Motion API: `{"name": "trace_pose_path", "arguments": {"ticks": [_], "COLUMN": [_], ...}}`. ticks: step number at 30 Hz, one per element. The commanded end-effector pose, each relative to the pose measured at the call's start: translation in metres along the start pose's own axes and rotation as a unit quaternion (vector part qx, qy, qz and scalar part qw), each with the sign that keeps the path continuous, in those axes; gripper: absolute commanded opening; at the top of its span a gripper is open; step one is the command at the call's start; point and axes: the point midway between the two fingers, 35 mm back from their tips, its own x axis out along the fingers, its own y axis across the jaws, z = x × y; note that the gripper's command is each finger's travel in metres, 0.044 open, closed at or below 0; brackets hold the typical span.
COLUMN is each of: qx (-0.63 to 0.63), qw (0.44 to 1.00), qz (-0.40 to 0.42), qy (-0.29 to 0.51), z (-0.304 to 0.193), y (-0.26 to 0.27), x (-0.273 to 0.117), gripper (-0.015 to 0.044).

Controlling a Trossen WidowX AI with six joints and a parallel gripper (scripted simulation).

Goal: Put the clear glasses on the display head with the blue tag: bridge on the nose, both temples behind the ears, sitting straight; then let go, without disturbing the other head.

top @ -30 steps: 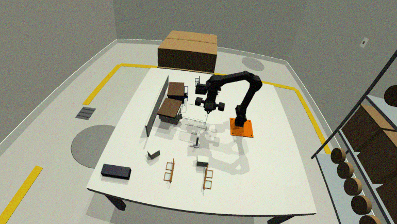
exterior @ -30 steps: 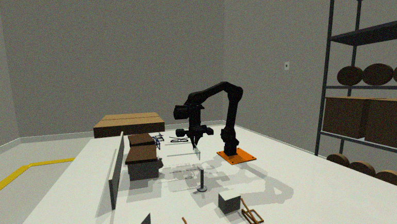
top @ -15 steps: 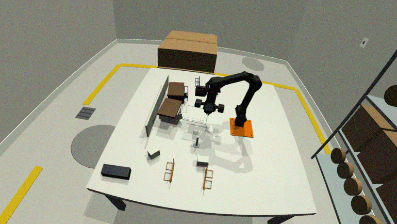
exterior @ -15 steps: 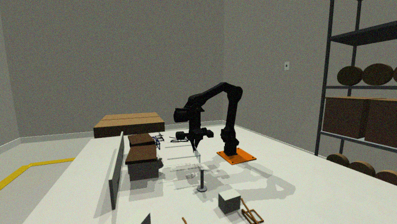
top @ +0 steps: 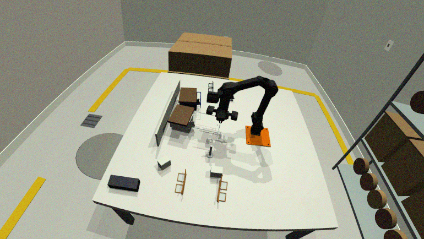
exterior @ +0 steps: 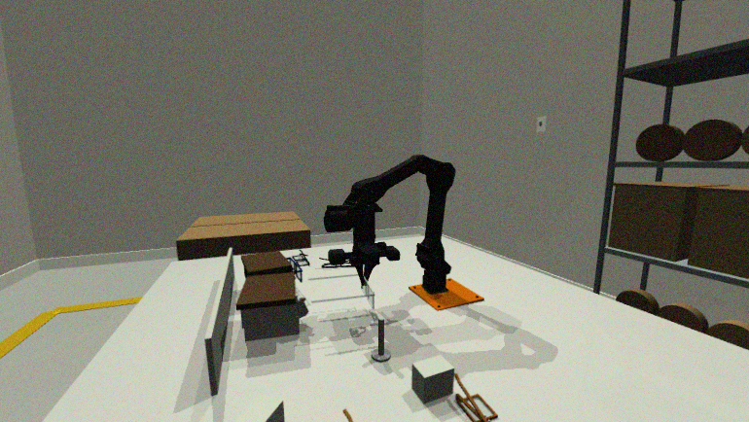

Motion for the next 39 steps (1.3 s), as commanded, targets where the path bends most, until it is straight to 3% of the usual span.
{"name": "trace_pose_path", "arguments": {"ticks": [1,39], "qx": [-0.003,-0.003], "qw": [1.000,1.000], "qz": [0.000,-0.001], "qy": [-0.003,-0.003], "z": [0.001,0.001], "y": [-0.007,-0.054], "x": [0.001,0.001], "gripper": [0.0000,0.0000]}}
